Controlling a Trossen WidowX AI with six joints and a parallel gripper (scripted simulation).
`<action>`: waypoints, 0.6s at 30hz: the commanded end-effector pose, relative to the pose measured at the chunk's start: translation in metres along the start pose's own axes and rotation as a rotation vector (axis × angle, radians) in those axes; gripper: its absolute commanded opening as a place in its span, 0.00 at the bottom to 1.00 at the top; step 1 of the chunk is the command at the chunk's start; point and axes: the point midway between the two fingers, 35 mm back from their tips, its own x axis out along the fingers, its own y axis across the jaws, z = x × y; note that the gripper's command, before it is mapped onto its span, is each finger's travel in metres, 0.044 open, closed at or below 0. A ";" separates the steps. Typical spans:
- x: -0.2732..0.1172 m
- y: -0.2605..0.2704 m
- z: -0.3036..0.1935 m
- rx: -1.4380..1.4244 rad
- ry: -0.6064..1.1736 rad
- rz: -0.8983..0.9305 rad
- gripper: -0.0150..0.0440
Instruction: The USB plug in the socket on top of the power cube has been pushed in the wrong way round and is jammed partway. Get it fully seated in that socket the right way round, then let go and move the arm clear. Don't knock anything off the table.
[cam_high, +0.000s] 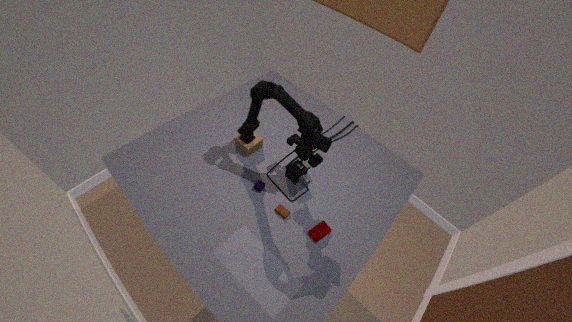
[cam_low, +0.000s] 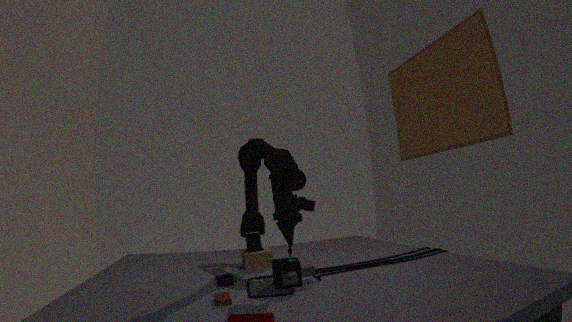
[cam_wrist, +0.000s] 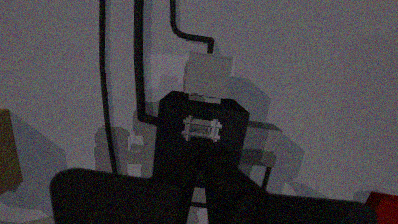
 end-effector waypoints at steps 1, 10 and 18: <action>0.001 0.000 0.001 -0.003 -0.009 -0.001 0.25; 0.002 0.000 0.002 -0.004 -0.018 -0.001 0.25; 0.003 0.000 0.002 -0.004 -0.025 -0.001 0.25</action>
